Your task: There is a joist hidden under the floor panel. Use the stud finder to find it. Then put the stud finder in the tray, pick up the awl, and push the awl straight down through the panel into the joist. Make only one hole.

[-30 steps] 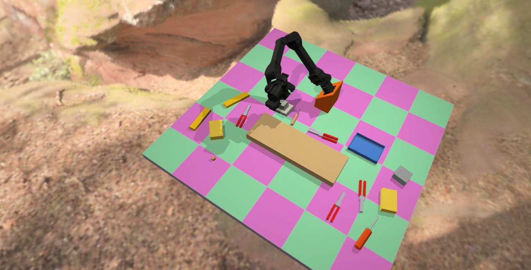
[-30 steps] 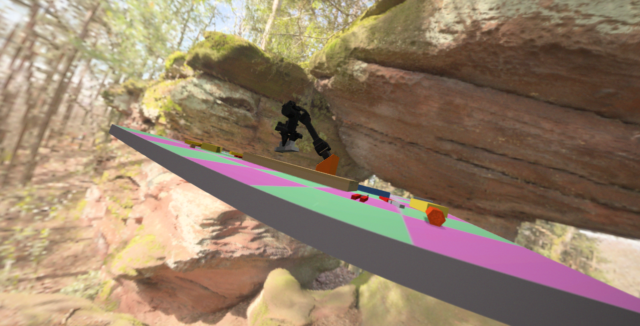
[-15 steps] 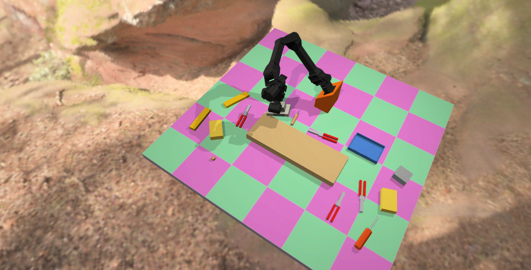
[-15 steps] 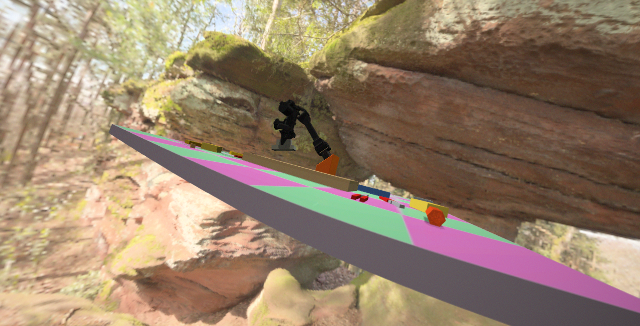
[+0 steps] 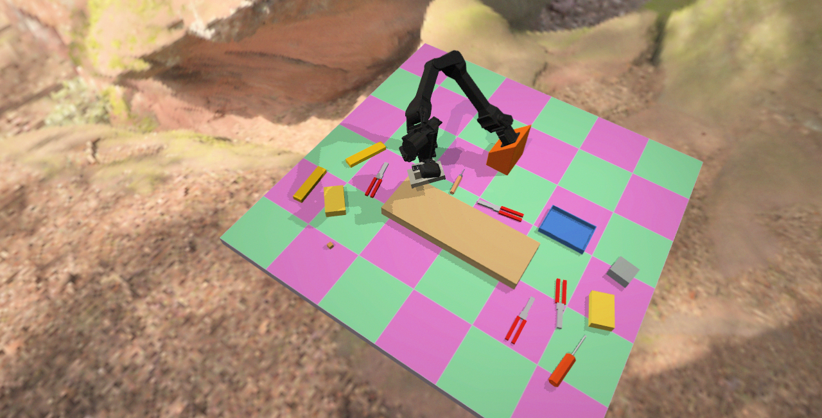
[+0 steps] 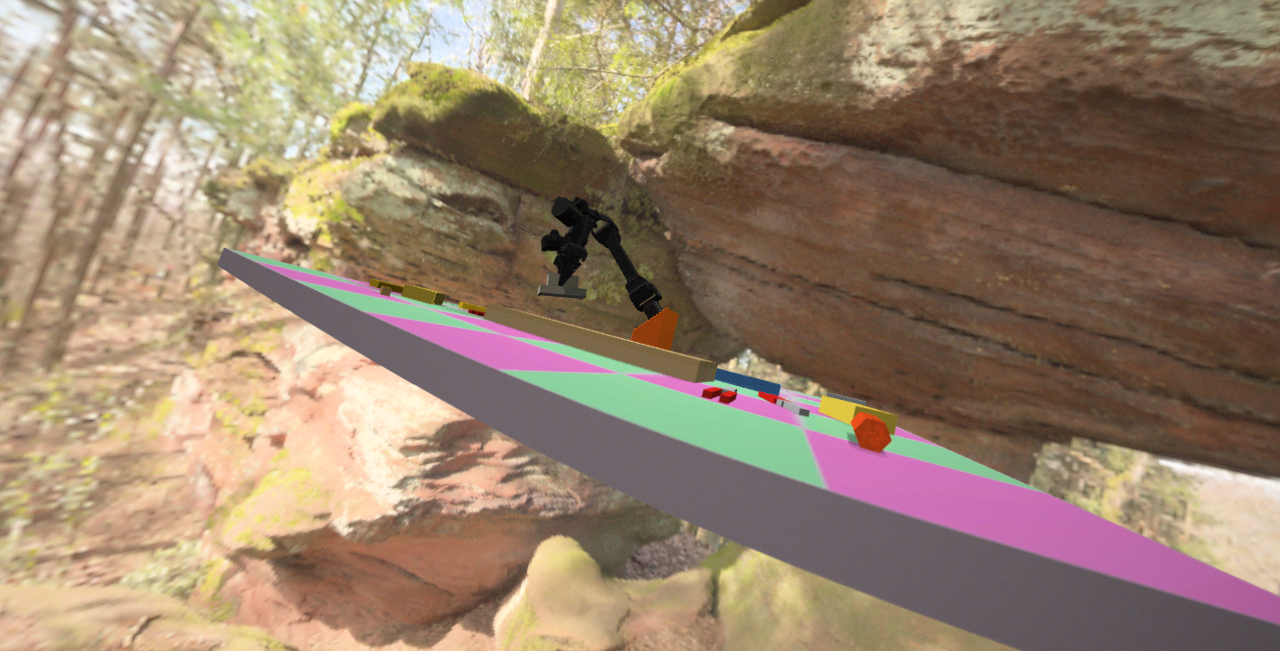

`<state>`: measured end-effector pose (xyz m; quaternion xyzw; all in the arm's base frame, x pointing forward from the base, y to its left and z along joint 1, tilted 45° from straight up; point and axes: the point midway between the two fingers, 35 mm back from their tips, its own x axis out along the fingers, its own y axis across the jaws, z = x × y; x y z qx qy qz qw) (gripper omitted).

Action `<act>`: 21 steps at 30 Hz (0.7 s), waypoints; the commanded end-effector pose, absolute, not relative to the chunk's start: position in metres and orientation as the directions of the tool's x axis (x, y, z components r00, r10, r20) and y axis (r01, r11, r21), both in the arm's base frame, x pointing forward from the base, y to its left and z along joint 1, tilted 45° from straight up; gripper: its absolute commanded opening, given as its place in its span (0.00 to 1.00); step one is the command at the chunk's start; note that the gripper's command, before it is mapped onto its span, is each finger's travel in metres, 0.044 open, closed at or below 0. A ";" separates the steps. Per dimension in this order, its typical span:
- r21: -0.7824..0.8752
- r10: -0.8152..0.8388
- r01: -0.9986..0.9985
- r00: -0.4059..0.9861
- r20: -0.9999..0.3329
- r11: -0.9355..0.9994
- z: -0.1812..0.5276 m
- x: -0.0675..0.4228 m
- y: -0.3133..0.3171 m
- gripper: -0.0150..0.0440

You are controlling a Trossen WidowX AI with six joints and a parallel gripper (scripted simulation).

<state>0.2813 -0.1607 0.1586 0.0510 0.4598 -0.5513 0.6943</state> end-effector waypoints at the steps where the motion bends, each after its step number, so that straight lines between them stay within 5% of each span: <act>1: -0.483 -0.718 0.740 0.001 -0.696 0.469 0.162 0.291 -0.162 0.25; 21: -0.685 -0.726 0.256 0.121 -0.677 0.682 0.175 0.327 -0.169 0.25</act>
